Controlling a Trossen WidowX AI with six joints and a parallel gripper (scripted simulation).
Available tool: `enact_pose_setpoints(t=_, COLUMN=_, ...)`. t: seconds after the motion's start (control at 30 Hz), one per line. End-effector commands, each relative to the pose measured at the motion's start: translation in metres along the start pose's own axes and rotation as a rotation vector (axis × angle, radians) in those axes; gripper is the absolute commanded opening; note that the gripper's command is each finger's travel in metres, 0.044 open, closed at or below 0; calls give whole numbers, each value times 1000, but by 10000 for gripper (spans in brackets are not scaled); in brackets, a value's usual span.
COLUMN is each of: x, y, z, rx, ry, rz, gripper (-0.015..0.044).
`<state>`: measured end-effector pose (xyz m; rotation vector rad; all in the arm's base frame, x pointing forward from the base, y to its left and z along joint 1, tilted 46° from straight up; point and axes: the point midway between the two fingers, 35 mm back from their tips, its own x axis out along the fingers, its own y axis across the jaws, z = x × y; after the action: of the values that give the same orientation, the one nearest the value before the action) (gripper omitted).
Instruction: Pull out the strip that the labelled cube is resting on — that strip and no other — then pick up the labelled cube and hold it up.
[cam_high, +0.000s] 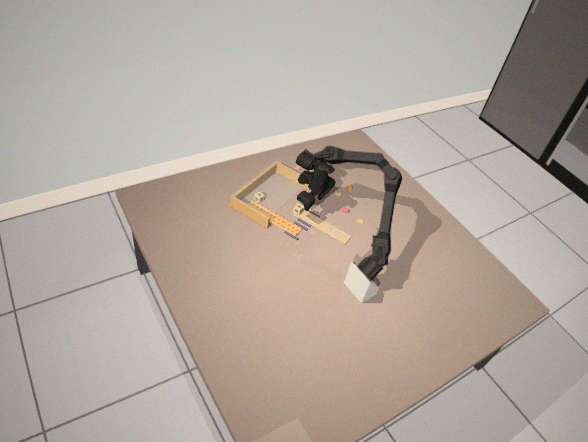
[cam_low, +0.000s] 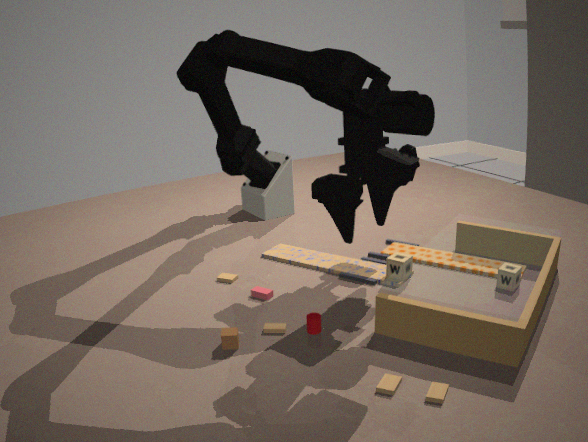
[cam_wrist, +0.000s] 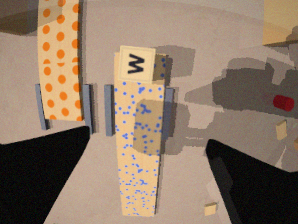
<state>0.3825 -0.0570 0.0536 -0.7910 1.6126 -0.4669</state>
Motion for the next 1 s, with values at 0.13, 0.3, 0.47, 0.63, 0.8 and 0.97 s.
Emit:
enact_pose_setpoints(t=0.13, x=1, y=8, z=30, rx=1, ry=7, rz=7, gripper=440)
enact_pose_setpoints(t=0.3, x=2, y=15, z=48, rx=2, ry=6, rz=7, gripper=440)
enact_pose_setpoints(t=0.47, x=5, y=16, z=51, rx=2, ry=6, rz=7, gripper=361)
enact_pose_setpoints(t=0.63, x=13, y=16, z=51, rx=2, ry=6, rz=7, gripper=250)
enact_pose_setpoints(t=0.8, x=21, y=16, z=52, rx=2, ry=6, rz=7, gripper=250)
enact_pose_setpoints(t=0.97, x=29, y=16, z=52, rx=2, ry=6, rz=7, gripper=250)
